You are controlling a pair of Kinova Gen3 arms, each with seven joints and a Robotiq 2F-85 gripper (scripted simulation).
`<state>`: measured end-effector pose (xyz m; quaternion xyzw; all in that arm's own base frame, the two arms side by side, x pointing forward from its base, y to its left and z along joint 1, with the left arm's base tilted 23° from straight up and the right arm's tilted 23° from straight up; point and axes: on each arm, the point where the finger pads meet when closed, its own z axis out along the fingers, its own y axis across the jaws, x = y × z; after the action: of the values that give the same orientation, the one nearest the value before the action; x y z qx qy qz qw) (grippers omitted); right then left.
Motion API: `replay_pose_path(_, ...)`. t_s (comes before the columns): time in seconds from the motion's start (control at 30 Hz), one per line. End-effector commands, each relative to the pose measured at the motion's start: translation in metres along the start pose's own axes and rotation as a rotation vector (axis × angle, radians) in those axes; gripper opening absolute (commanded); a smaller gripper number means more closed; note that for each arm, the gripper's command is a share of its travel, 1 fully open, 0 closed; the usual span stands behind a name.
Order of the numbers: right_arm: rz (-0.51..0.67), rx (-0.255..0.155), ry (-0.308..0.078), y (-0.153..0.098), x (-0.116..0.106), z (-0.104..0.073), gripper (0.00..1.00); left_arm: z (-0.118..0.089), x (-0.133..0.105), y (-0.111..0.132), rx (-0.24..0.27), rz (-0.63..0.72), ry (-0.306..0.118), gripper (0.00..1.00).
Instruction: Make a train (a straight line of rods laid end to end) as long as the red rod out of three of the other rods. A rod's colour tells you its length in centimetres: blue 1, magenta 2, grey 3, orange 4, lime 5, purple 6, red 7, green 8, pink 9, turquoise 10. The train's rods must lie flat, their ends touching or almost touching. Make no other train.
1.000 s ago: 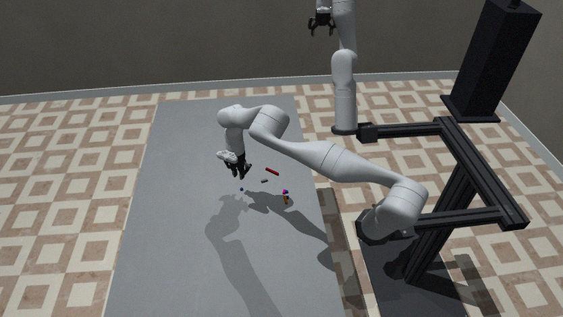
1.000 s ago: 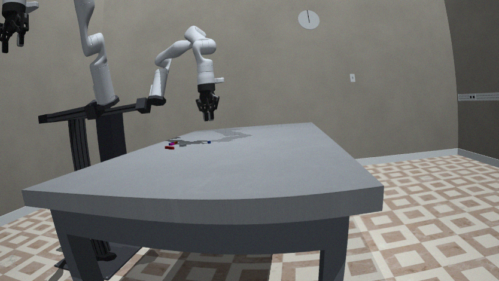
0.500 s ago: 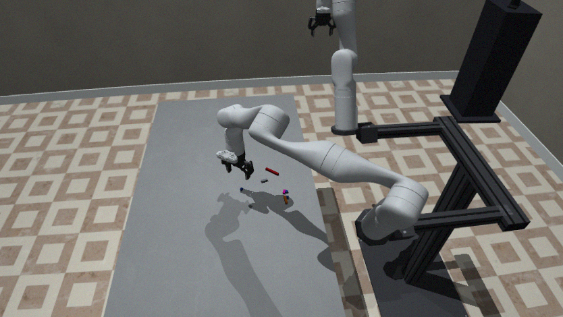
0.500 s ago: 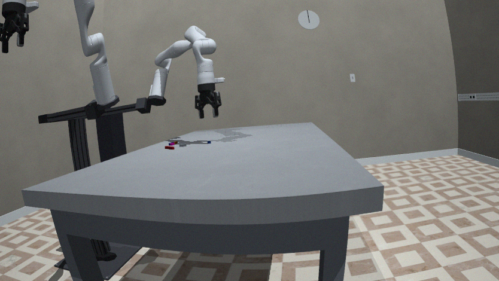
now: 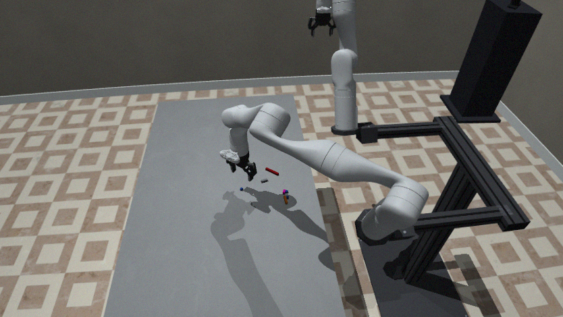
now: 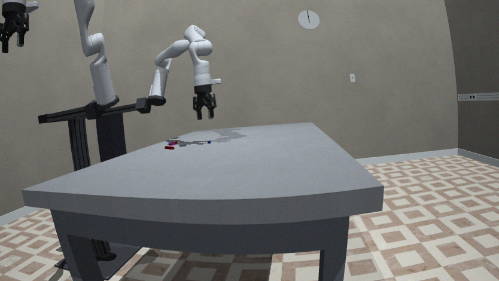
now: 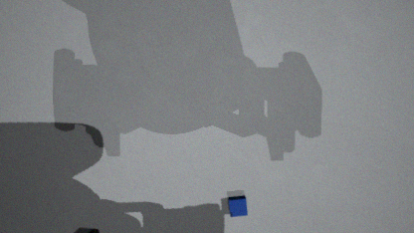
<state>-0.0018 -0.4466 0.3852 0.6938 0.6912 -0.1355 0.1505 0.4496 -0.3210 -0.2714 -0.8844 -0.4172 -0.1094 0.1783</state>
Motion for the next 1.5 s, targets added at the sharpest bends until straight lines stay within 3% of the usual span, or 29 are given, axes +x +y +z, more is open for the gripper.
replay_pose_path(0.0, 0.0, 0.0, -0.001, 0.0, 0.0, -0.001, 1.0, 0.002, -0.009, -0.01, -0.004, 0.111, 0.006, 1.0)
replay_pose_path(0.43, 0.0, 0.0, -0.001, 0.0, 0.0, -0.001, 1.0, 0.013, -0.046, -0.063, -0.002, 0.586, 0.018, 1.0)
replay_pose_path(0.5, 0.0, 0.0, -0.001, 0.0, 0.0, -0.001, 1.0, 0.013, -0.046, -0.063, -0.002, 0.586, 0.018, 1.0)
replay_pose_path(0.57, 0.0, 0.0, -0.001, 0.0, 0.0, -0.001, 1.0, 0.015, -0.056, -0.079, -0.003, 0.713, 0.016, 1.0)
replay_pose_path(0.97, 0.0, 0.0, -0.001, 0.0, 0.0, -0.001, 1.0, 0.018, -0.088, -0.133, -0.01, 1.12, -0.003, 1.0)
replay_pose_path(1.3, 0.0, 0.0, -0.001, 0.0, 0.0, -0.001, 1.0, 0.018, -0.094, -0.145, -0.013, 1.204, -0.01, 1.0)
replay_pose_path(1.33, 0.0, 0.0, -0.001, 0.0, 0.0, -0.001, 1.0, 0.018, -0.094, -0.145, -0.013, 1.204, -0.01, 0.376)
replay_pose_path(1.47, 0.0, 0.0, -0.001, 0.0, 0.0, -0.001, 1.0, 0.018, -0.094, -0.145, -0.013, 1.204, -0.01, 0.376)
